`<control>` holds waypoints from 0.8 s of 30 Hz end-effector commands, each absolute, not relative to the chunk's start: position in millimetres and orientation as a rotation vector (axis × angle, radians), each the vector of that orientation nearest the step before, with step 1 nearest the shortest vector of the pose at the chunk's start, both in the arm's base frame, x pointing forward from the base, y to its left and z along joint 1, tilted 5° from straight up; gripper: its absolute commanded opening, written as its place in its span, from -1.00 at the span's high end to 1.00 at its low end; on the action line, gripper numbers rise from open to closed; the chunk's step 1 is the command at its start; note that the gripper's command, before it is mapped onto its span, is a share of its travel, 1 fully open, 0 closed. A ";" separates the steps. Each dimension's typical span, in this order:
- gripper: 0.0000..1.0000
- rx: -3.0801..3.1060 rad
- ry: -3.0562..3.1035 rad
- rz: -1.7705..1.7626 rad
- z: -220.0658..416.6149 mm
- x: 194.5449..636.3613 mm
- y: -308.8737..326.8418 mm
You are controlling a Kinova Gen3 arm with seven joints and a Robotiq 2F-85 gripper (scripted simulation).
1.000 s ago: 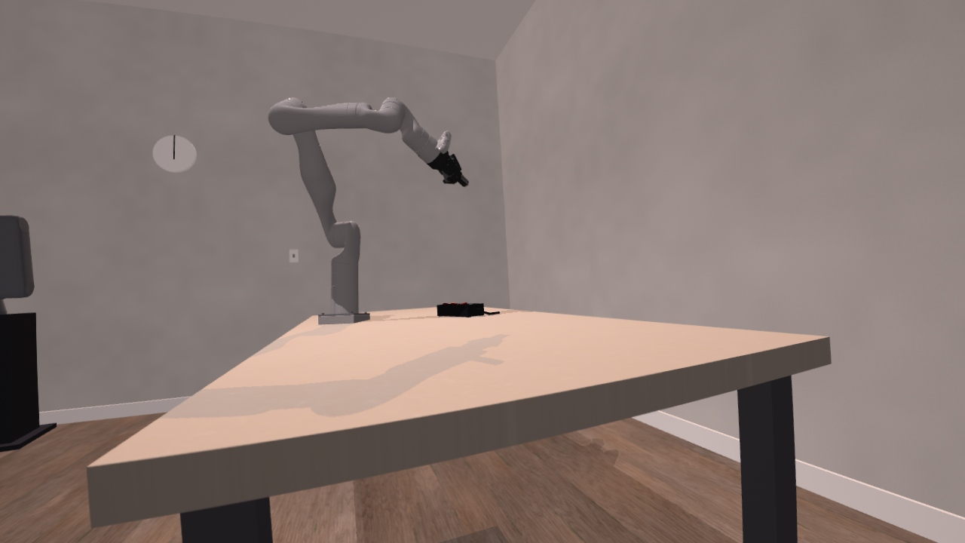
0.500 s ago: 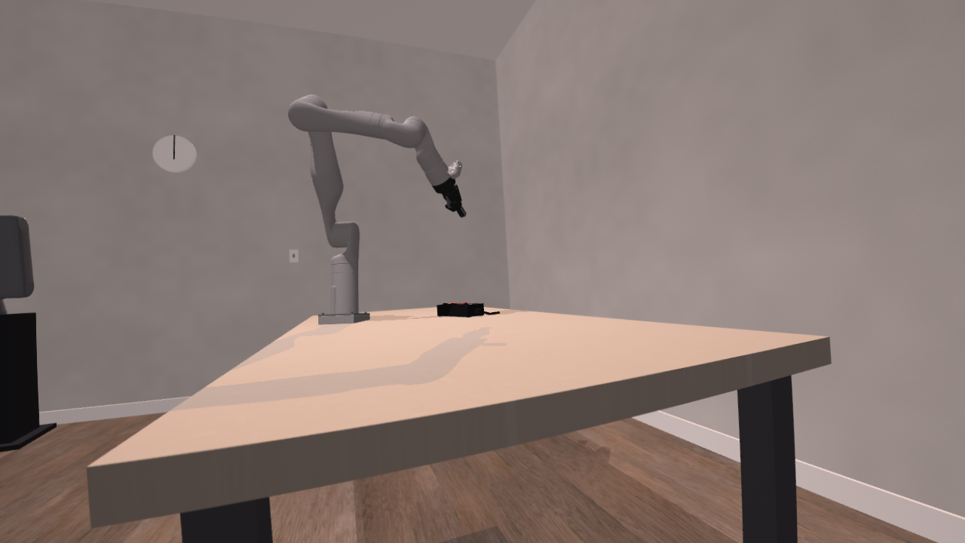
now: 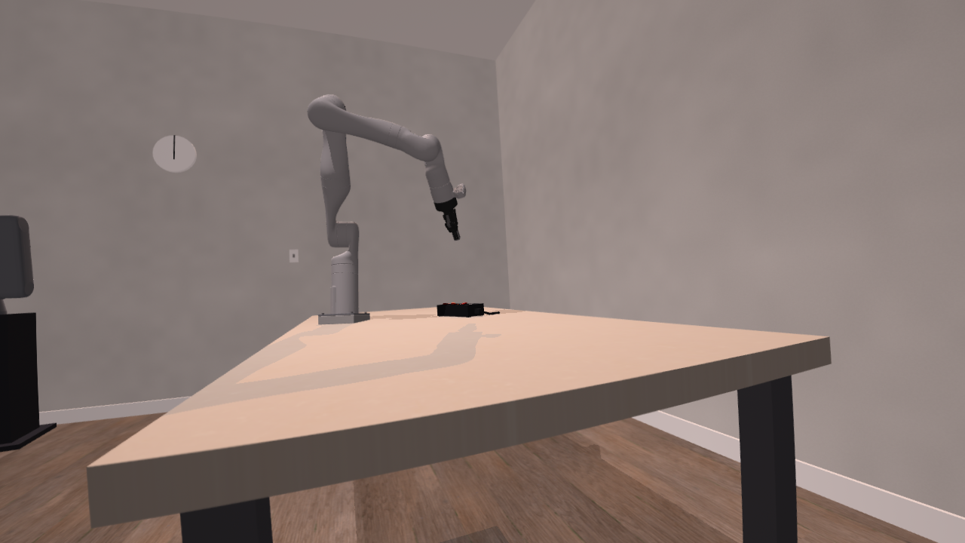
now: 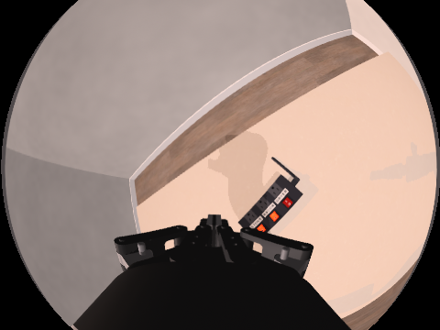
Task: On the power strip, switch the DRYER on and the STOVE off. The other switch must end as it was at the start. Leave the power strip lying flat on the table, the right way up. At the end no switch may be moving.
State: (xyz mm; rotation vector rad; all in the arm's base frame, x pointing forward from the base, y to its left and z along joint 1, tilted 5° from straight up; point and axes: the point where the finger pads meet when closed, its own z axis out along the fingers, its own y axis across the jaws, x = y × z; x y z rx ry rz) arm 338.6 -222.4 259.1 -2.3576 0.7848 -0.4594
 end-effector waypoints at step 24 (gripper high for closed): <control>1.00 -2.934 0.133 0.136 118.6 276.7 -190.3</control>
